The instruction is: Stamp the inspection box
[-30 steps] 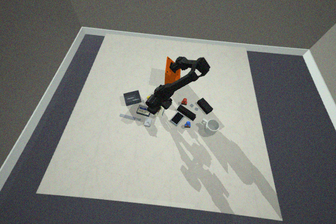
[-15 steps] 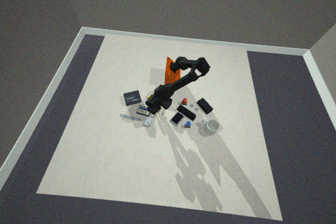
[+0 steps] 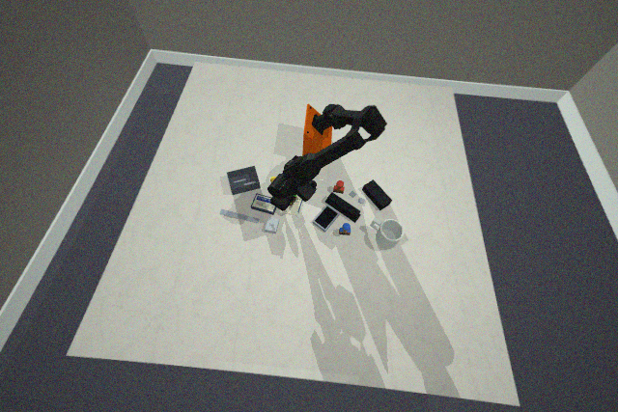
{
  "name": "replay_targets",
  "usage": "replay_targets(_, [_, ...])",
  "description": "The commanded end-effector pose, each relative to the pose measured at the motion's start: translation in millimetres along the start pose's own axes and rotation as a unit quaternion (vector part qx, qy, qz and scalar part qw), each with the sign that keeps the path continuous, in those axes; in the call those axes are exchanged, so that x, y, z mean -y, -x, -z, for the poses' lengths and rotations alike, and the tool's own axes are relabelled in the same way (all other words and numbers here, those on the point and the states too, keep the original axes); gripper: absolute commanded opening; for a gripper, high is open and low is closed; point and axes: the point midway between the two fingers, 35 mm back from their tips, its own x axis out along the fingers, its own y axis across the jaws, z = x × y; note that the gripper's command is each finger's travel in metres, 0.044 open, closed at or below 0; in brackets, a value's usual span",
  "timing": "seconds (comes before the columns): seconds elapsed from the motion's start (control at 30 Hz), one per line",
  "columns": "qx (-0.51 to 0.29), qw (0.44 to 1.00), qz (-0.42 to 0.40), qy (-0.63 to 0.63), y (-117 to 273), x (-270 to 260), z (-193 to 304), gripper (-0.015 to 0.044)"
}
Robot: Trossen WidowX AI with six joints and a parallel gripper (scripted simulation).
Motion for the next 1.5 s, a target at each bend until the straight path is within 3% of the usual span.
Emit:
replay_targets(0.0, [0.001,1.0,0.0,0.001,-2,0,-1,0.0])
replay_targets(1.47, [0.0,1.0,0.0,0.001,18,2,-1,0.0])
